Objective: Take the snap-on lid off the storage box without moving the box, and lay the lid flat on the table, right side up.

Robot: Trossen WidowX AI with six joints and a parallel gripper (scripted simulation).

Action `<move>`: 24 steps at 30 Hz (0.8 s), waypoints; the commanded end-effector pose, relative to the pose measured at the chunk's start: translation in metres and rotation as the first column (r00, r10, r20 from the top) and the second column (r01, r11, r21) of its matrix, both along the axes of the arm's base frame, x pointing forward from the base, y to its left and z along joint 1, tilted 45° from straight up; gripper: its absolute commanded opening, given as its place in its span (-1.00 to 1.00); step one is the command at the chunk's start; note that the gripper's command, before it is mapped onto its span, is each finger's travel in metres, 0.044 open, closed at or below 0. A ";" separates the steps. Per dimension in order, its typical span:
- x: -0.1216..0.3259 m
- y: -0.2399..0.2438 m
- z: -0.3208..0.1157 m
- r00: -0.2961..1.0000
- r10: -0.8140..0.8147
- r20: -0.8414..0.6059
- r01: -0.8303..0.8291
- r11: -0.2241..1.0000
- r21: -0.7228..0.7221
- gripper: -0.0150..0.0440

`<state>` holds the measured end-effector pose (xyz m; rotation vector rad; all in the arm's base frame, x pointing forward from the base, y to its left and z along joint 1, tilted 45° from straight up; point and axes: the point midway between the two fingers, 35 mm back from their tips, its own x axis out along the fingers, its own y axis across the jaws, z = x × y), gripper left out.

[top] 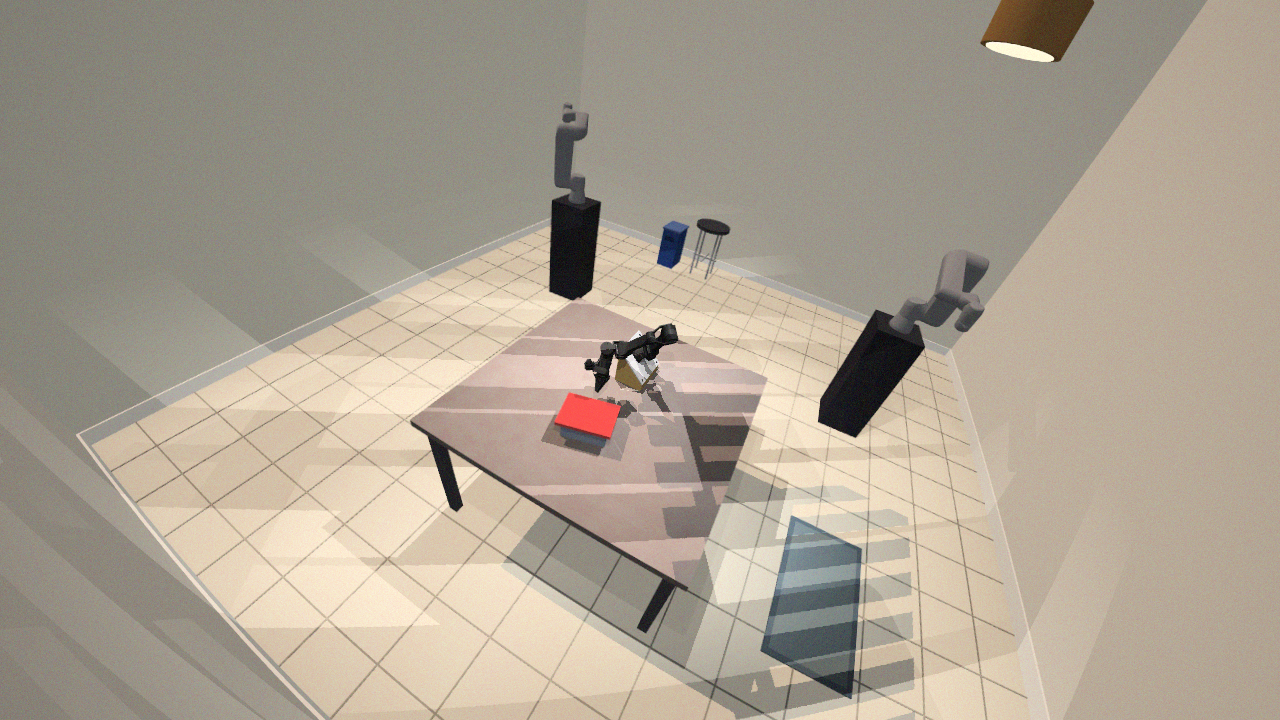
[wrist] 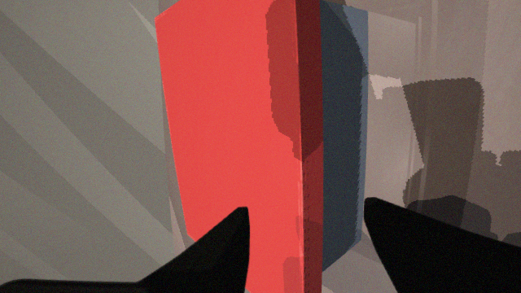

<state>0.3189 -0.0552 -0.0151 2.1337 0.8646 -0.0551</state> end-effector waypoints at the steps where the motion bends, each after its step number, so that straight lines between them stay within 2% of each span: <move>1: 0.005 0.002 -0.003 1.000 0.001 -0.005 -0.001 1.000 -0.001 0.31; 24: 0.034 0.025 -0.014 1.000 -0.003 0.000 0.003 1.000 0.005 0.31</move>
